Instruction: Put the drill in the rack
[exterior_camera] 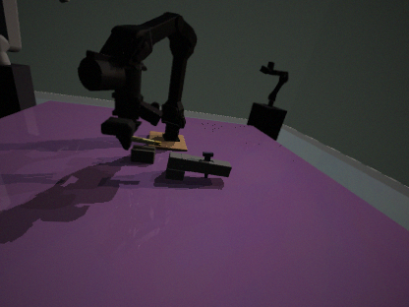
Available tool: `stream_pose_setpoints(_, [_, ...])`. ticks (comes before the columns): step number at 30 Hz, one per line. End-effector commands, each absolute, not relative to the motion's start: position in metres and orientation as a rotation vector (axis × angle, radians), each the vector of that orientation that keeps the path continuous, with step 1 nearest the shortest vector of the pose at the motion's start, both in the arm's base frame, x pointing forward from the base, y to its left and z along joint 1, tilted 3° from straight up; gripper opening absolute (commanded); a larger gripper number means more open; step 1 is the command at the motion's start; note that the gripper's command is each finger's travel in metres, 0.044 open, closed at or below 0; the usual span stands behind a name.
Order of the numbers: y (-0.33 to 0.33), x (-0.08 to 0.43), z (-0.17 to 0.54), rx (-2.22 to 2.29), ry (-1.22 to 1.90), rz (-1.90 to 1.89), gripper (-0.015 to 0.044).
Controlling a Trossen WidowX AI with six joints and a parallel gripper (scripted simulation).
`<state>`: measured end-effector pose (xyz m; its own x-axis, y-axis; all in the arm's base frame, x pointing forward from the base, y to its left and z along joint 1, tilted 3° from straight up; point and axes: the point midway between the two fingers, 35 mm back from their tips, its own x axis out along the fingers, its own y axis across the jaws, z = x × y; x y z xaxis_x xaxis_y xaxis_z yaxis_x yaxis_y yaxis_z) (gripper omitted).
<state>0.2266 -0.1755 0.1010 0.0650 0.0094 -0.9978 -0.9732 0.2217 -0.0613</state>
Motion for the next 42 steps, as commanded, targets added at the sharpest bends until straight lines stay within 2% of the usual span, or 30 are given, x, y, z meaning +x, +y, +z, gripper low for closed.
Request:
stream_pose_setpoints(1, [-0.176,0.229,0.104,-1.065,1.242,1.002,0.0])
stream_pose_setpoints(11, [-0.176,0.228,0.104,-1.065,1.242,1.002,0.0])
stream_pose_setpoints(42, [-0.179,0.173,0.092,-1.063,1.247,1.005,0.0])
